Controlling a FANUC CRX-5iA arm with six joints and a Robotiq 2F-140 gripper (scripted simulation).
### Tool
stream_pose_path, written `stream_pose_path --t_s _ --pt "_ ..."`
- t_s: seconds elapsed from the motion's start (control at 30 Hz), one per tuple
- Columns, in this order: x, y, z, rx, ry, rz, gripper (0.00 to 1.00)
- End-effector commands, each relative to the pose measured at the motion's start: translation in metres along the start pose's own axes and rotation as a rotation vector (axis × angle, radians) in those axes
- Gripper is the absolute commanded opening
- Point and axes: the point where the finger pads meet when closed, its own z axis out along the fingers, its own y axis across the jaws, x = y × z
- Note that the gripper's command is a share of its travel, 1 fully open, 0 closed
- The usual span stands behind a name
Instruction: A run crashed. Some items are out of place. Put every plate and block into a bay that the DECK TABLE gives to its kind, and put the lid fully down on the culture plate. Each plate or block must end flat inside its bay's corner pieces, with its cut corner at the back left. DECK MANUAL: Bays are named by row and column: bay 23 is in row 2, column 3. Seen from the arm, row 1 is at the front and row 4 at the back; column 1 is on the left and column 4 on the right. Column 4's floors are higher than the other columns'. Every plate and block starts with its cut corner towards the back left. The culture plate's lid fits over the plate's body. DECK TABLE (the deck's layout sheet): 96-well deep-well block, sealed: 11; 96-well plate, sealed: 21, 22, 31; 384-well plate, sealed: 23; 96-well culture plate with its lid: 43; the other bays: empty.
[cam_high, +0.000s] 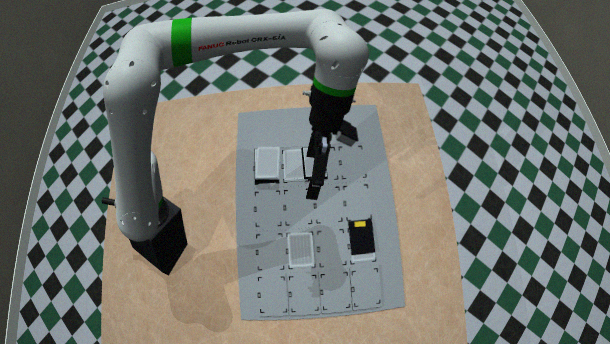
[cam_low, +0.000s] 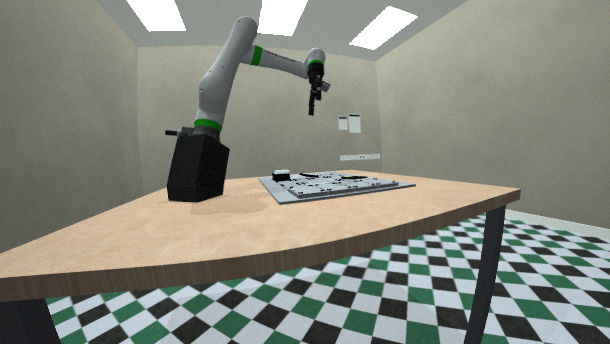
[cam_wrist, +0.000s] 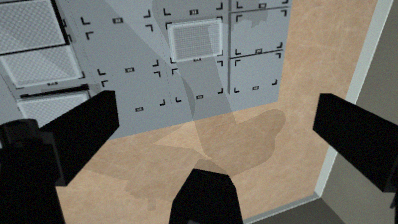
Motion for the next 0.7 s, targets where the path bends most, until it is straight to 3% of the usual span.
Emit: stream_pose_path --t_s 0.0,0.53,0.57,0.67 --pt "0.0 0.0 -0.001 0.0 0.002 0.0 1.0" --pt "0.0 0.0 -0.001 0.0 0.002 0.0 1.0" --pt "0.002 -0.001 0.004 0.01 0.004 0.032 0.7" --pt "0.007 -0.006 0.017 0.029 0.008 0.092 0.7"
